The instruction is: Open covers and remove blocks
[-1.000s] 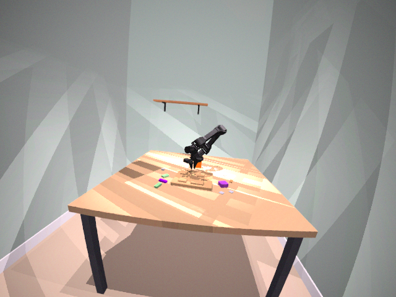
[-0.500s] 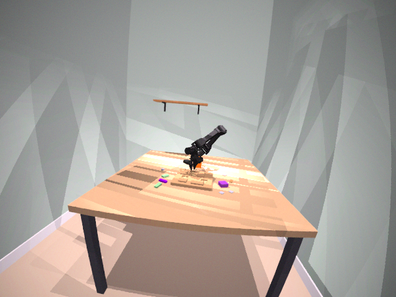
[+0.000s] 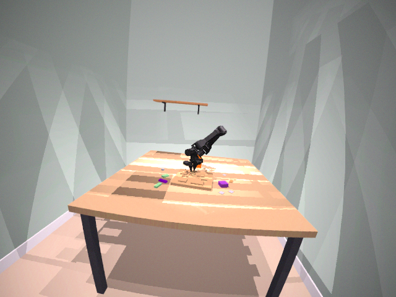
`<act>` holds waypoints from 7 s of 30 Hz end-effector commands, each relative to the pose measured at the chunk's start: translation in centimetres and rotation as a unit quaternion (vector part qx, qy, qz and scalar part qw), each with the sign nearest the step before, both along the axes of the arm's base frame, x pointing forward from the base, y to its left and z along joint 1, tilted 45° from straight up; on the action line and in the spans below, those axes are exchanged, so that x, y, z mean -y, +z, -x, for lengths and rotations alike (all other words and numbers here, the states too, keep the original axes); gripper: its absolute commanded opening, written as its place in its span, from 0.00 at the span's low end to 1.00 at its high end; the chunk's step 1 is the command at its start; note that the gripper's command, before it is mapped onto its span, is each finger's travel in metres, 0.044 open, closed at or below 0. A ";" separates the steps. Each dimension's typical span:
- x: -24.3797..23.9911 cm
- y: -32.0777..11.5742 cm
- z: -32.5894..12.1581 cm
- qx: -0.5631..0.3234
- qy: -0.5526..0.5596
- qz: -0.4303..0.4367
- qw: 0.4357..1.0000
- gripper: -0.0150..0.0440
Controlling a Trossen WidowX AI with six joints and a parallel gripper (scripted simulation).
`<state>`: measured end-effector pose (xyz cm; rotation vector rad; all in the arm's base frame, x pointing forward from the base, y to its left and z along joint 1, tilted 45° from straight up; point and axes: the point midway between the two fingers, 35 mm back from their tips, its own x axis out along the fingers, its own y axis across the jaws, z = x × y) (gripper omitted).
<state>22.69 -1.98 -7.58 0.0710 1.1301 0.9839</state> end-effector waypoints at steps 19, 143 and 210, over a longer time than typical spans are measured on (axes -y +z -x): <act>-0.7 -0.7 -0.1 0.001 0.000 0.000 1.000 0.47; -3.6 16.8 -9.0 0.000 -0.008 0.017 1.000 0.39; -14.9 18.9 -10.8 0.002 -0.001 -0.006 1.000 0.39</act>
